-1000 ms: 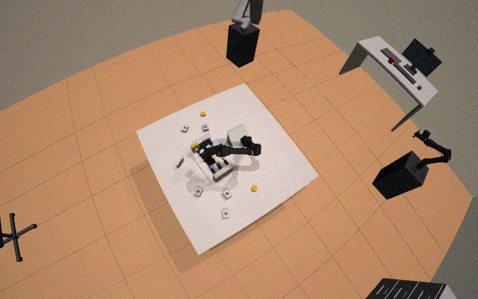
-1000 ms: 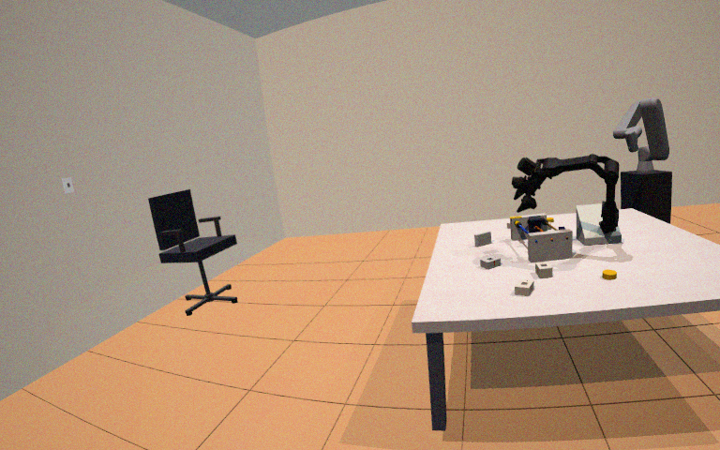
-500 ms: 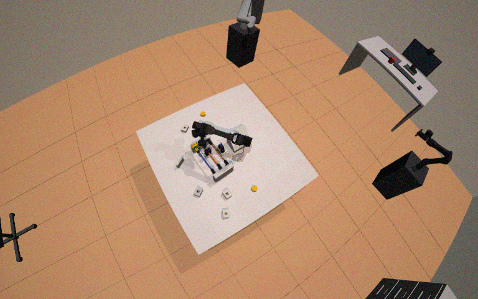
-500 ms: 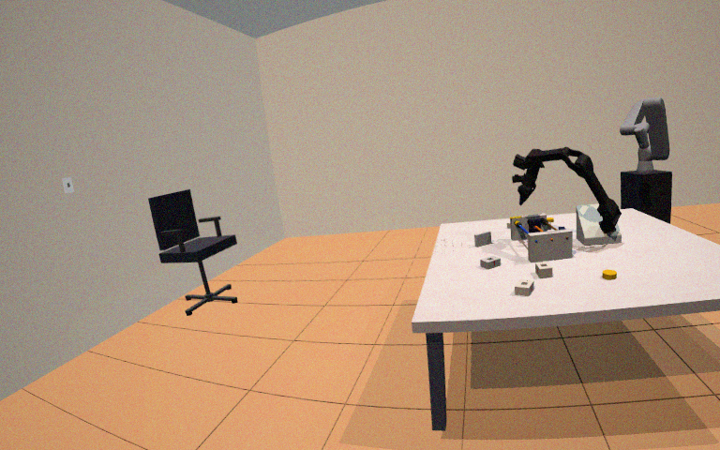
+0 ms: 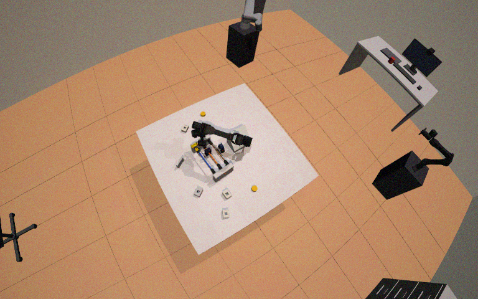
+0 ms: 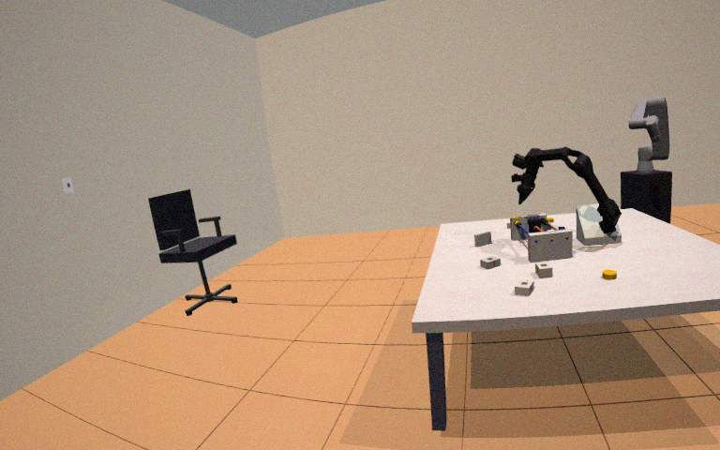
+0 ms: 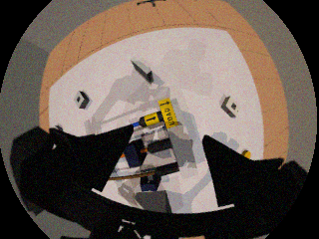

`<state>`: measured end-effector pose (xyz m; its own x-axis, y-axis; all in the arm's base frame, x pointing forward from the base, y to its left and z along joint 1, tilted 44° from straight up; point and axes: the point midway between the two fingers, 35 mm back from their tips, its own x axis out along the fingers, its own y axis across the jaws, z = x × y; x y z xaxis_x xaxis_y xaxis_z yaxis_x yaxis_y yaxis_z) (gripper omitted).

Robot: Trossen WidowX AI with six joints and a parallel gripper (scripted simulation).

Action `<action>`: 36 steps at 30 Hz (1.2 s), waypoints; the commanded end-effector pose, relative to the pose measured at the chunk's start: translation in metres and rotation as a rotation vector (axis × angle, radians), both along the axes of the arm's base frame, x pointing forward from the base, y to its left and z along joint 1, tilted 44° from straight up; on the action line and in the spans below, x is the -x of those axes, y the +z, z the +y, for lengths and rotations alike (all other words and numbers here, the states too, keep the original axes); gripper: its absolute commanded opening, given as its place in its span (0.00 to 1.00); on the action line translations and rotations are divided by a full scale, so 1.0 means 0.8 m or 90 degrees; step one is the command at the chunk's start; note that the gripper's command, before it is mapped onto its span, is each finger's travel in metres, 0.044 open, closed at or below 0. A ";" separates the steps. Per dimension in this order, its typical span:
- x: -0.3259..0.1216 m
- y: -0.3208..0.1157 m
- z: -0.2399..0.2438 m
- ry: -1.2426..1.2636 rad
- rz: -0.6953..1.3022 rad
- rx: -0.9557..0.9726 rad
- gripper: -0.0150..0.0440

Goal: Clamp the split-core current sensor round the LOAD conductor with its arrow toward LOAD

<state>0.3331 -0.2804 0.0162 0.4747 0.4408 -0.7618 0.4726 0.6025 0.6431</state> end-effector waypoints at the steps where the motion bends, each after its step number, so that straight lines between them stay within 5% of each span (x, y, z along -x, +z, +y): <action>1: 0.001 0.001 0.002 0.005 -0.002 -0.001 1.00; 15: 0.173 0.013 0.179 0.295 0.052 -0.067 1.00; 36: 0.170 -0.004 0.196 0.298 0.052 -0.068 1.00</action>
<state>0.1964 -0.1286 0.0170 0.1452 0.6670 -0.7307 0.2130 0.7002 0.6815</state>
